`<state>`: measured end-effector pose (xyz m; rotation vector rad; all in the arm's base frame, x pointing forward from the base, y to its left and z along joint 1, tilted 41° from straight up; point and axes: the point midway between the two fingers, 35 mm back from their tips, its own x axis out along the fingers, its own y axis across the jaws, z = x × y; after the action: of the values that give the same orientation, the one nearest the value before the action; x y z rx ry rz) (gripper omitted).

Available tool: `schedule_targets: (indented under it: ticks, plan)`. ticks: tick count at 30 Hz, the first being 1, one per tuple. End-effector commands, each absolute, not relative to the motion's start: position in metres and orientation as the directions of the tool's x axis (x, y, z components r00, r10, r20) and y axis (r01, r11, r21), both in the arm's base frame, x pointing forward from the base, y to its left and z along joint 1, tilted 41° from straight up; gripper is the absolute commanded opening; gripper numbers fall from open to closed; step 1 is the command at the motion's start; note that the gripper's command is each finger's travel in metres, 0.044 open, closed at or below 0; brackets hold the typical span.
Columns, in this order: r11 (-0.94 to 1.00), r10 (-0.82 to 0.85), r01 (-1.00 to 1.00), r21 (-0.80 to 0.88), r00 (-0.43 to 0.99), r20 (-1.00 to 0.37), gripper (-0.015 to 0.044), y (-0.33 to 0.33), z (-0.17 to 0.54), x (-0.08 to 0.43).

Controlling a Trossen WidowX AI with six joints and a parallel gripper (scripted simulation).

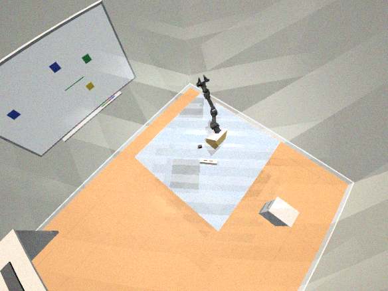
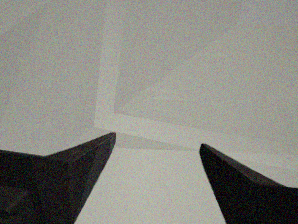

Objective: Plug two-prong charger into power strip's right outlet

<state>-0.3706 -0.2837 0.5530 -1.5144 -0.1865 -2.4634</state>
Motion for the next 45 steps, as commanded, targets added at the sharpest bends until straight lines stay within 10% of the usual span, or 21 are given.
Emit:
schedule_targets:
  ticks: [1, 45]
  plan:
    - [-0.963, -0.136, 0.269, -0.017, -0.43, 0.893, 0.0426, -0.282, 0.554, -0.37]
    - [-0.806, 0.29, -0.351, 0.477, 0.468, 0.835, 0.044, 0.0, 0.672, -0.01]
